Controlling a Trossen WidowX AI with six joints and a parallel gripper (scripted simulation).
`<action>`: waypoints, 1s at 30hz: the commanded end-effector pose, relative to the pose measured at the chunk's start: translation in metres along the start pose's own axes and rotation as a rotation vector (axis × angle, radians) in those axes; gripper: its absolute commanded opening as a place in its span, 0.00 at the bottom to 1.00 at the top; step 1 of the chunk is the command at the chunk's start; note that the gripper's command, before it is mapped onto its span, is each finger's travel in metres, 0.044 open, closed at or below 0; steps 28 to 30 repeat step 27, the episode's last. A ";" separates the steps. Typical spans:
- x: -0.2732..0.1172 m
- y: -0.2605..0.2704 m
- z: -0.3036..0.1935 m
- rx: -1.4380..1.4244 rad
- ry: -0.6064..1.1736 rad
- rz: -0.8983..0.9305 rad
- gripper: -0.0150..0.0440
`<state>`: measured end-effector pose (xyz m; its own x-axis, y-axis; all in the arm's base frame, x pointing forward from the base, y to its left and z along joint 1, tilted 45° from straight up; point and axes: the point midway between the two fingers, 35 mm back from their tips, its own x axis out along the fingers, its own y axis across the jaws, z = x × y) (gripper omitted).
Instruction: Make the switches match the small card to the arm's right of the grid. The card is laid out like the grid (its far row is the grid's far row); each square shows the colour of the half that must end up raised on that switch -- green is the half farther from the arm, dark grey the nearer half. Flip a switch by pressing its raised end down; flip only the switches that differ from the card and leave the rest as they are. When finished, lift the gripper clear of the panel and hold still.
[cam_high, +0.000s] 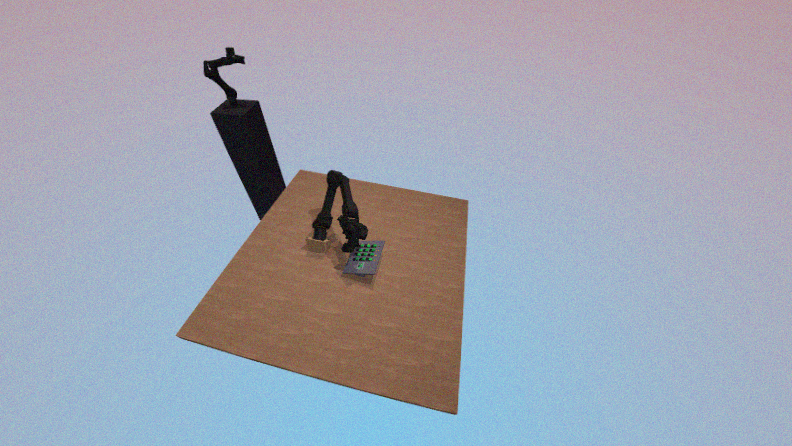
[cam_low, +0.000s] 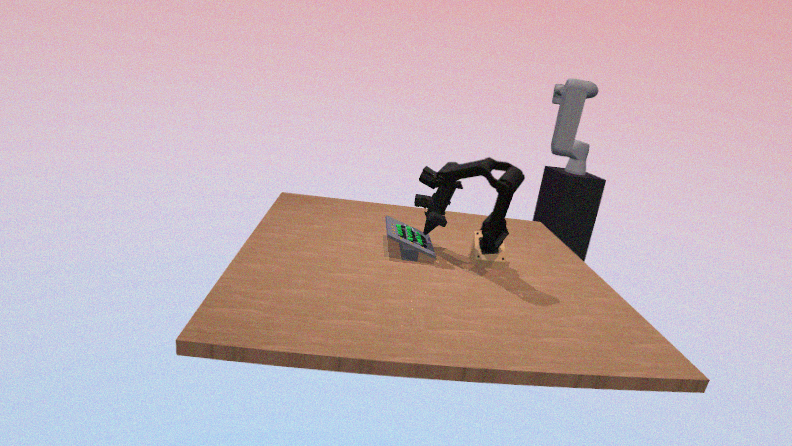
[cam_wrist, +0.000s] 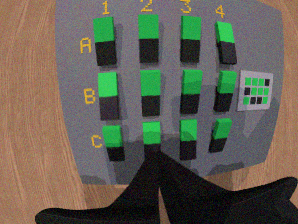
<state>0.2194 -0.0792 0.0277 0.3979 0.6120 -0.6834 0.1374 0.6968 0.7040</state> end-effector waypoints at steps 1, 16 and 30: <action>-0.038 0.000 0.003 -0.013 -0.036 -0.013 0.25; -0.048 -0.014 0.033 -0.015 -0.038 -0.013 0.25; -0.048 -0.014 0.033 -0.015 -0.038 -0.013 0.25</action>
